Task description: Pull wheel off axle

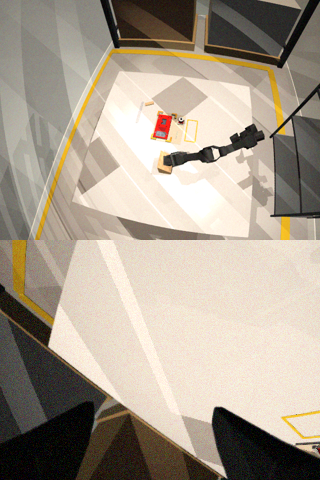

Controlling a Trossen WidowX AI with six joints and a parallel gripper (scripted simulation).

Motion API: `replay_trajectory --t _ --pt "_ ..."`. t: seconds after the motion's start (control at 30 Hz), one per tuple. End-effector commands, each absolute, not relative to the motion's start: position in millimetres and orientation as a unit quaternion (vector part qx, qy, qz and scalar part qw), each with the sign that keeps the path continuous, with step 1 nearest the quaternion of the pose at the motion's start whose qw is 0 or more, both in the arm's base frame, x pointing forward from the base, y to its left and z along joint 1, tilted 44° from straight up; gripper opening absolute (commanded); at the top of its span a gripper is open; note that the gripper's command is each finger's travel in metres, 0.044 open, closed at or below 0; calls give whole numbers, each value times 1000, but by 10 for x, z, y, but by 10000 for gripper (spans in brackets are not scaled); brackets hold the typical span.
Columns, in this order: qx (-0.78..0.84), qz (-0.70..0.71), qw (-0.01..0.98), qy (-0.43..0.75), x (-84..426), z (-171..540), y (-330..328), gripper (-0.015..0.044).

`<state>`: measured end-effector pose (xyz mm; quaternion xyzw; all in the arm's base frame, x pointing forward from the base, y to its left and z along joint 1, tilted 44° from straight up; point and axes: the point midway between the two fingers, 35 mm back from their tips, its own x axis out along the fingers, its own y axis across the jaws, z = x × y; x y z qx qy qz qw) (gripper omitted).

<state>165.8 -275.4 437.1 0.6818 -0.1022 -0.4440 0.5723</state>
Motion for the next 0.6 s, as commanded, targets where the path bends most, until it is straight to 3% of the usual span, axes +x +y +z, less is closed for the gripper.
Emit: replay_trajectory --t 0.0,0.3,0.57 --pt "654 -471 592 -19 1969 3995 -2820 300" --pt "525 -492 657 227 2802 2963 -2598 300" --pt "304 -476 688 455 3393 1940 -2004 300"
